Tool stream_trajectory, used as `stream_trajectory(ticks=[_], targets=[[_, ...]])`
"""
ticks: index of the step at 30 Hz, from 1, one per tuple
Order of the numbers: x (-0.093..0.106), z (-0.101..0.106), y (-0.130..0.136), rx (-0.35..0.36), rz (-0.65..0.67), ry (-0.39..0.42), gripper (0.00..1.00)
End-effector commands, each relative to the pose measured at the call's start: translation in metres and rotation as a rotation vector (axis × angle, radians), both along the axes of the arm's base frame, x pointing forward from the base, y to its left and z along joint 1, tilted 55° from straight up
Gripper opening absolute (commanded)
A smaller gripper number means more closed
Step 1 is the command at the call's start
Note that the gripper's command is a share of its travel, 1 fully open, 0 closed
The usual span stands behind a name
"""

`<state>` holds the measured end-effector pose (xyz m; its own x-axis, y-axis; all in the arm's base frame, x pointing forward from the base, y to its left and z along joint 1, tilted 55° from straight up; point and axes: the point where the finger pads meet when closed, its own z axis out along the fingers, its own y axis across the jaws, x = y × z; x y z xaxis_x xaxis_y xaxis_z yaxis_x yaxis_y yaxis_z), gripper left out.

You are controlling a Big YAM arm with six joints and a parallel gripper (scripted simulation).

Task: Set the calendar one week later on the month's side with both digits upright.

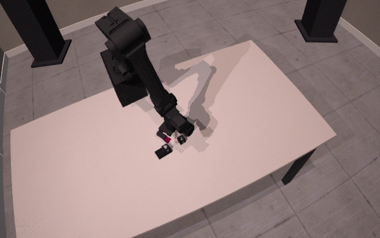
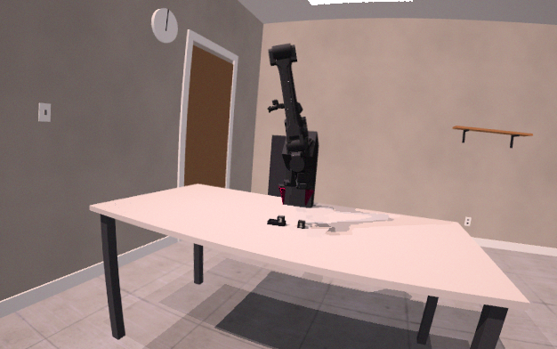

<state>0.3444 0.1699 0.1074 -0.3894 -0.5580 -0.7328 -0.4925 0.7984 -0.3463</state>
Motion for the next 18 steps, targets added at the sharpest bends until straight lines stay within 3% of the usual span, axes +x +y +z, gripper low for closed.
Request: stream_trajectory(ticks=[1,6,8,10,18], targets=[[0.001,0.005,0.012,-0.129,0.127,-0.063,1.00],[-0.001,0.002,0.016,-0.248,0.214,-0.095,1.00],[-0.001,0.002,0.016,-0.248,0.214,-0.095,1.00],[-0.003,0.001,0.018,-0.327,0.273,-0.118,1.00],[-0.003,0.002,0.027,-0.513,0.411,-0.181,1.00]])
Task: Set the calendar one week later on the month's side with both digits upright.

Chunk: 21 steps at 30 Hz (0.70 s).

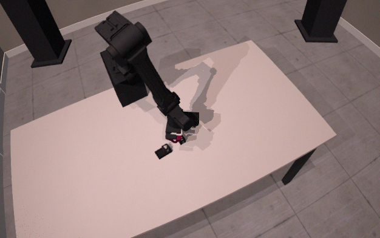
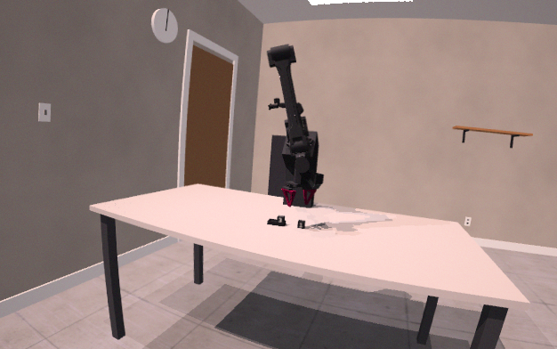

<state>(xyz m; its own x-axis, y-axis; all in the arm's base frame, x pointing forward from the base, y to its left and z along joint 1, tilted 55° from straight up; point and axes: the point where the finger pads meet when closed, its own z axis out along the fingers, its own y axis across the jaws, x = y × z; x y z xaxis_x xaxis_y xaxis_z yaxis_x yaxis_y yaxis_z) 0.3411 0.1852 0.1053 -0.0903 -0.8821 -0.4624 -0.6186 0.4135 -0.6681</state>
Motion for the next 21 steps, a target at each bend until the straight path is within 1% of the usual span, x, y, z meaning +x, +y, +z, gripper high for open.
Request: stream_trajectory(ticks=[1,2,3,4,5,7,9,10,12,13,16,18,21], targets=[[0.000,0.004,0.012,-0.106,0.112,-0.054,1.00],[-0.002,0.001,0.012,-0.151,0.145,-0.062,1.00],[-0.003,0.001,0.012,-0.161,0.152,-0.064,1.00],[-0.003,0.000,0.014,-0.197,0.178,-0.076,1.00],[-0.003,0.000,0.014,-0.210,0.187,-0.080,1.00],[-0.003,0.000,0.014,-0.210,0.187,-0.080,1.00],[-0.003,0.001,0.018,-0.295,0.251,-0.110,1.00],[-0.003,0.001,0.018,-0.296,0.251,-0.110,1.00],[-0.004,0.001,0.021,-0.361,0.300,-0.131,1.00],[-0.004,0.001,0.021,-0.368,0.305,-0.134,1.00],[-0.006,-0.001,0.024,-0.451,0.366,-0.156,1.00],[-0.006,0.000,0.025,-0.486,0.394,-0.170,1.00],[-0.006,0.002,0.027,-0.514,0.416,-0.186,1.00]])
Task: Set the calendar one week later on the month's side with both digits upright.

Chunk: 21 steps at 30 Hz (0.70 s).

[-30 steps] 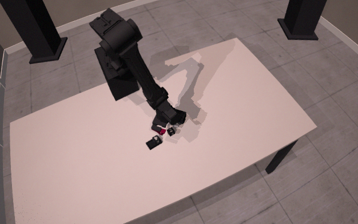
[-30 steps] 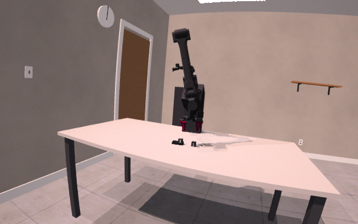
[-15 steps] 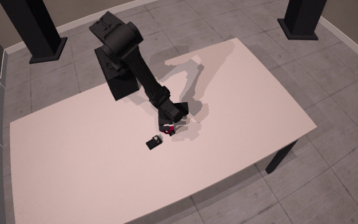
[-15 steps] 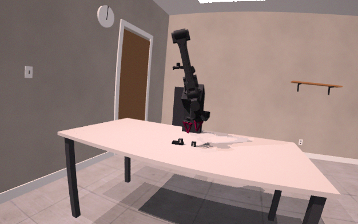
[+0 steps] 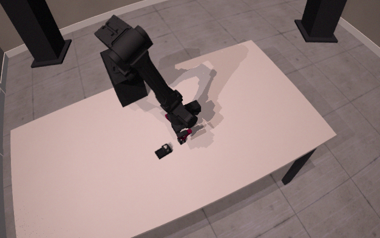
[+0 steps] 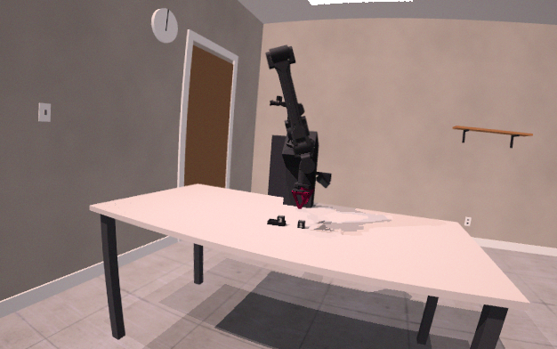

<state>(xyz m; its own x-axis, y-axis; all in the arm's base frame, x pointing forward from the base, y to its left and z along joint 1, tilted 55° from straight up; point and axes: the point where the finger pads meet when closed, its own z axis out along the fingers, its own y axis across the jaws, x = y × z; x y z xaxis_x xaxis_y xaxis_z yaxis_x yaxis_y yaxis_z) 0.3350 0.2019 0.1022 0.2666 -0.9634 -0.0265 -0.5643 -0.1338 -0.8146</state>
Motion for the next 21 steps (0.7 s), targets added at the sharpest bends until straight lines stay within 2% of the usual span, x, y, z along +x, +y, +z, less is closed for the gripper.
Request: stream_trajectory(ticks=[1,7,8,21], targets=[[-0.0003,0.0049,0.0106,-0.072,0.085,-0.045,1.00],[-0.0014,0.0026,0.0098,-0.081,0.090,-0.043,1.00],[-0.0014,0.0030,0.0098,-0.080,0.090,-0.044,0.44],[-0.0014,0.0031,0.0098,-0.080,0.090,-0.044,0.44]])
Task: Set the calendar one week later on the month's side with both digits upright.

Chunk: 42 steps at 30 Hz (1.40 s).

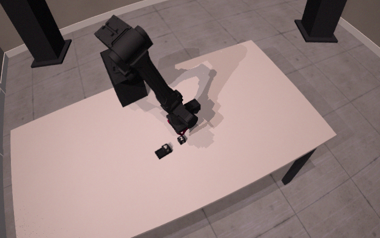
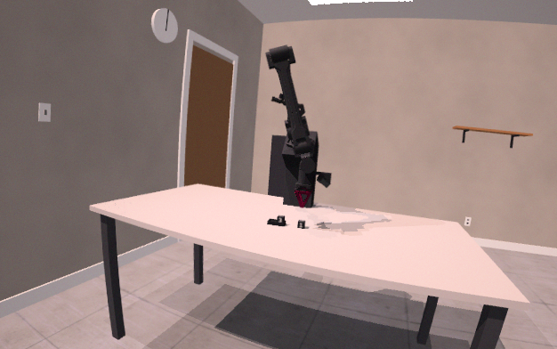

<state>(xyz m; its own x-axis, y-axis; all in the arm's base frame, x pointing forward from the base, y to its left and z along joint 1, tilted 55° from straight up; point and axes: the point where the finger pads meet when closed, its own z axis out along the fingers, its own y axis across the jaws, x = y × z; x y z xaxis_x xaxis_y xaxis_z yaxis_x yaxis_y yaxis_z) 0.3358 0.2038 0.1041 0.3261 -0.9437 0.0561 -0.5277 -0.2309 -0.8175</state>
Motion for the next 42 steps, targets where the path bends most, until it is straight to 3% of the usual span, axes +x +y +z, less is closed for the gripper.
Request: stream_trajectory(ticks=[1,26,42], targets=[[-0.002,0.001,0.008,-0.003,0.027,-0.012,0.44],[-0.002,-0.001,0.008,-0.006,0.027,-0.008,0.44],[0.012,-0.005,0.004,-0.003,0.005,-0.010,0.44]])
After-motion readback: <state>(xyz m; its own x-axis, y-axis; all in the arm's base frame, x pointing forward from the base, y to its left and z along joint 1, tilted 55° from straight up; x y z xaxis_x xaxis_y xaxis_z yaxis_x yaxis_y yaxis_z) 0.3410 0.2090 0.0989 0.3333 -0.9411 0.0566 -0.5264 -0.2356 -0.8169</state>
